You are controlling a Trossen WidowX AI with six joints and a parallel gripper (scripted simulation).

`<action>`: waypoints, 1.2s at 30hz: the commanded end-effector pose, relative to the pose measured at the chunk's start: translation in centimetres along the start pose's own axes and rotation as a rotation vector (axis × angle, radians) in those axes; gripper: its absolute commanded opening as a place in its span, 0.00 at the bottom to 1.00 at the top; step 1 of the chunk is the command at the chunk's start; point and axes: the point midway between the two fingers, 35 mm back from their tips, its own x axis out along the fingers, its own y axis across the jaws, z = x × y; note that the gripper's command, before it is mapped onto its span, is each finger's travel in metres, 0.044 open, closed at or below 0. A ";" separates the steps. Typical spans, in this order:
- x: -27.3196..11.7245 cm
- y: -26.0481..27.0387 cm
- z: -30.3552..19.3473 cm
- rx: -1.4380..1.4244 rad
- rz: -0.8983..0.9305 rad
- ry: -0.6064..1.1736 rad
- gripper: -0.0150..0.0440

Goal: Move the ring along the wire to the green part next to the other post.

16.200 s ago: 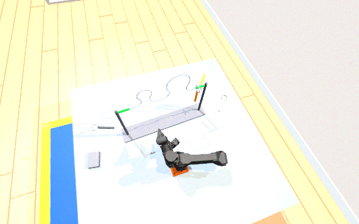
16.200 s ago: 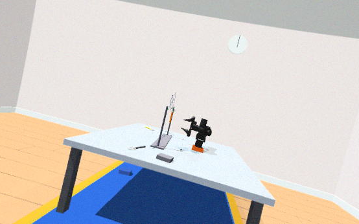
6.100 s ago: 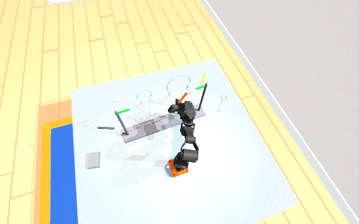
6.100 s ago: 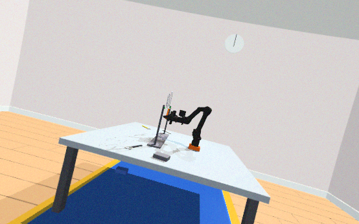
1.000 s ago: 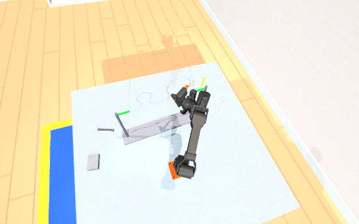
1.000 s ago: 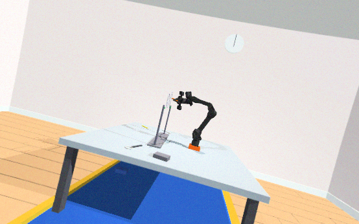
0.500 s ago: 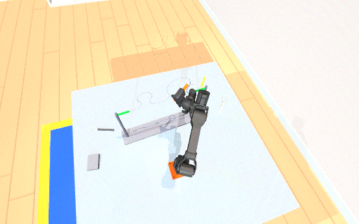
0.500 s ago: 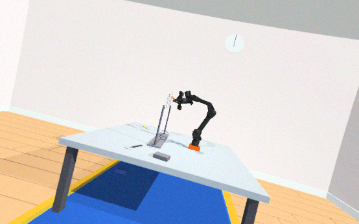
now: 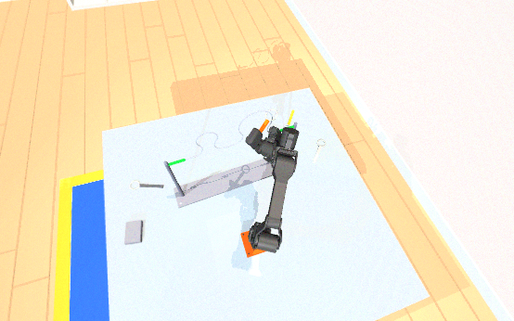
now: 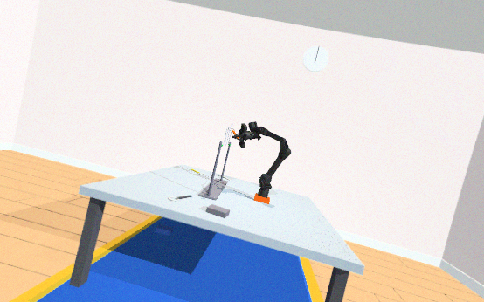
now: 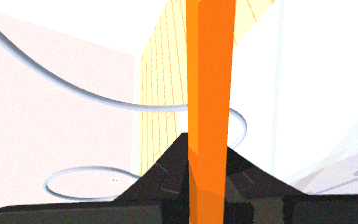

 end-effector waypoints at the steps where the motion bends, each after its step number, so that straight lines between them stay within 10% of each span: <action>1: -0.1 0.0 0.1 -0.057 -0.032 -0.008 0.00; 36: -0.1 -1.7 0.5 -0.449 -0.282 -0.055 0.00</action>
